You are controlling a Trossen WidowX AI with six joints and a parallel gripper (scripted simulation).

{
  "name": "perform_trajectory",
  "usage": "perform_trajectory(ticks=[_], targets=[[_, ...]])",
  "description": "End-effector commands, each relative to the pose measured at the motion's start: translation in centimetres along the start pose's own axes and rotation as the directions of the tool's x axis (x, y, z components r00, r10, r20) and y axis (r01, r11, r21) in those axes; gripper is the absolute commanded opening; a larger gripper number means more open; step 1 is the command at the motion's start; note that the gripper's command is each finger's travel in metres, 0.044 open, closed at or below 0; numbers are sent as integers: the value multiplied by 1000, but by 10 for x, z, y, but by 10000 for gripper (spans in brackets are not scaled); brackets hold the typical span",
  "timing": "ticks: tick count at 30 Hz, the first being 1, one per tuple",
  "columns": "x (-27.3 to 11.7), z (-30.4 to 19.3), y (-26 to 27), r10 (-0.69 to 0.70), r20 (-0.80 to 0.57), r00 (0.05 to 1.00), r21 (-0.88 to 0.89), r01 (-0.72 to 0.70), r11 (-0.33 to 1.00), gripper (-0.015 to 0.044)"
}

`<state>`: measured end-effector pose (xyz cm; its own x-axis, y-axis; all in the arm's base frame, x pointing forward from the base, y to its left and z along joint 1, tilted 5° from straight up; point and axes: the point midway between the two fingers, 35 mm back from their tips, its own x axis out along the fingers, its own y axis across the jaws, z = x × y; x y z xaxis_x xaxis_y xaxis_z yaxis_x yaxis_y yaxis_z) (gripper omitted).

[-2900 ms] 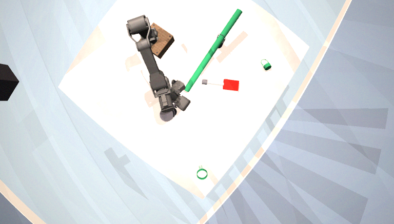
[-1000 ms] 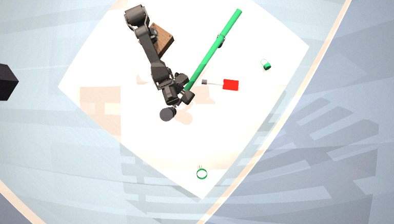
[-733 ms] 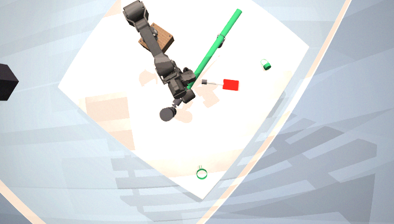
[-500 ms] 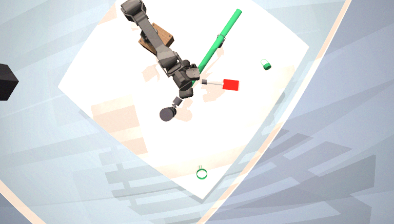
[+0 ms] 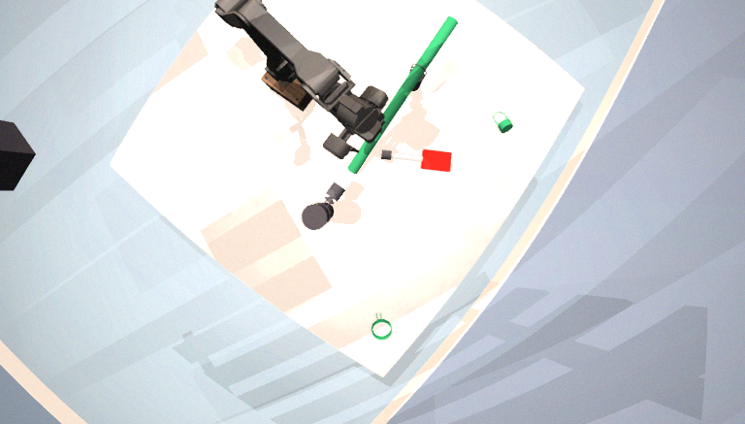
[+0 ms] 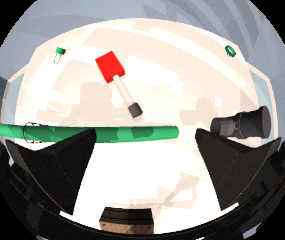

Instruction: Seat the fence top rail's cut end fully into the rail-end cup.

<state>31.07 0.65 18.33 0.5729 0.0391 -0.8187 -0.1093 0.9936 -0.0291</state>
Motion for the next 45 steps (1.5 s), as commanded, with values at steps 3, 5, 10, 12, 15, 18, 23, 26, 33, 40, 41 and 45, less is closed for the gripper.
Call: perform_trajectory(ticks=[3,5,10,12,15,18,23,26,33,40,41,45], targets=[[-9,3,3,-12,17,1000,83,10,997,440],[-9,3,3,-11,11,1000,97,10,995,440],[5,0,7,3,-87,996,368,29,929,440],[15,-2,10,11,-151,988,528,71,846,440],[29,-6,15,21,-250,968,726,172,666,440],[42,-11,20,29,-345,938,849,298,437,440],[60,-19,27,33,-474,880,880,472,54,440],[61,-20,27,33,-478,878,878,477,39,440],[61,-20,27,33,-478,878,878,477,39,440],[92,-37,29,33,-478,877,878,477,39,440],[92,-37,29,33,-478,877,878,477,39,440],[97,-40,29,33,-478,877,878,477,39,440]])
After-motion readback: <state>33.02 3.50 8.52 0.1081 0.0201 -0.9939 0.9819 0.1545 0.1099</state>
